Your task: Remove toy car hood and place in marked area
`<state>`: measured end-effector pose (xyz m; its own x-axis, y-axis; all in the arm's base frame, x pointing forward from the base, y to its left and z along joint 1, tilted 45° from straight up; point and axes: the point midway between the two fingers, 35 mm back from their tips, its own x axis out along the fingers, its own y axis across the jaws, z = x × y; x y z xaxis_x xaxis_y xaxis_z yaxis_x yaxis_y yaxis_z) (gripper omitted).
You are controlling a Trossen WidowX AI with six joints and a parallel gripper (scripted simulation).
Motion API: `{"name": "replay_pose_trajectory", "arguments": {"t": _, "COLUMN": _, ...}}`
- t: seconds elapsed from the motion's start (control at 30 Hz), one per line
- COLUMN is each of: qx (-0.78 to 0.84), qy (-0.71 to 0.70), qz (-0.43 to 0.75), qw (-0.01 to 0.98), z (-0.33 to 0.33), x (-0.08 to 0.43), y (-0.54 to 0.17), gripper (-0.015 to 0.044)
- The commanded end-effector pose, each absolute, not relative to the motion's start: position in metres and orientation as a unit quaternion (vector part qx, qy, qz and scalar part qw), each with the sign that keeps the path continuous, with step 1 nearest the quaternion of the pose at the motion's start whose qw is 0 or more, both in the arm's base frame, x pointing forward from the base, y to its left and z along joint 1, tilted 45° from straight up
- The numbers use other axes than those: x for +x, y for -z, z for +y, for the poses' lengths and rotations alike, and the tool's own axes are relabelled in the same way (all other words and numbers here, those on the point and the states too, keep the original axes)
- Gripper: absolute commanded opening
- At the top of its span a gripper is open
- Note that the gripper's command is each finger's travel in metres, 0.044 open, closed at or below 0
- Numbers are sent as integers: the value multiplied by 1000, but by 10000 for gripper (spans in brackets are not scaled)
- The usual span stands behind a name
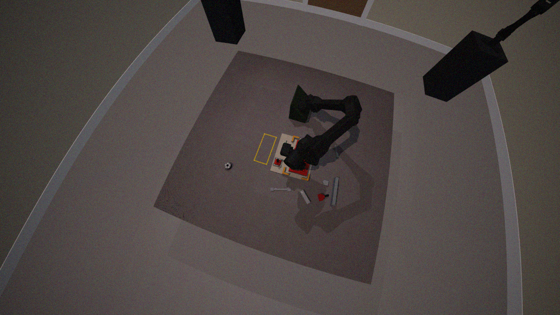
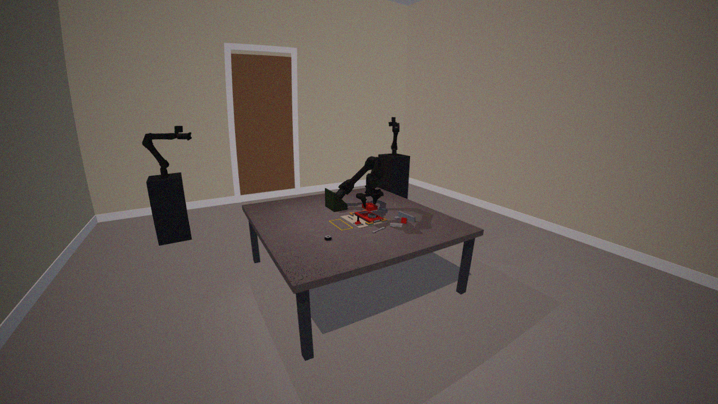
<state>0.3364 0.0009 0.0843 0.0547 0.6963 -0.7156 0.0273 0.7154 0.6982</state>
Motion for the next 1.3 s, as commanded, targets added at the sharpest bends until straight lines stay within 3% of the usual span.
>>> {"name": "replay_pose_trajectory", "arguments": {"t": 0.0, "qx": 282, "qy": -242, "qz": 639, "qw": 673, "z": -18, "x": 338, "y": -72, "gripper": 0}}
{"name": "replay_pose_trajectory", "arguments": {"t": 1.27, "qx": 269, "qy": -253, "qz": 639, "qw": 675, "z": -150, "x": 295, "y": 52, "gripper": 0}}
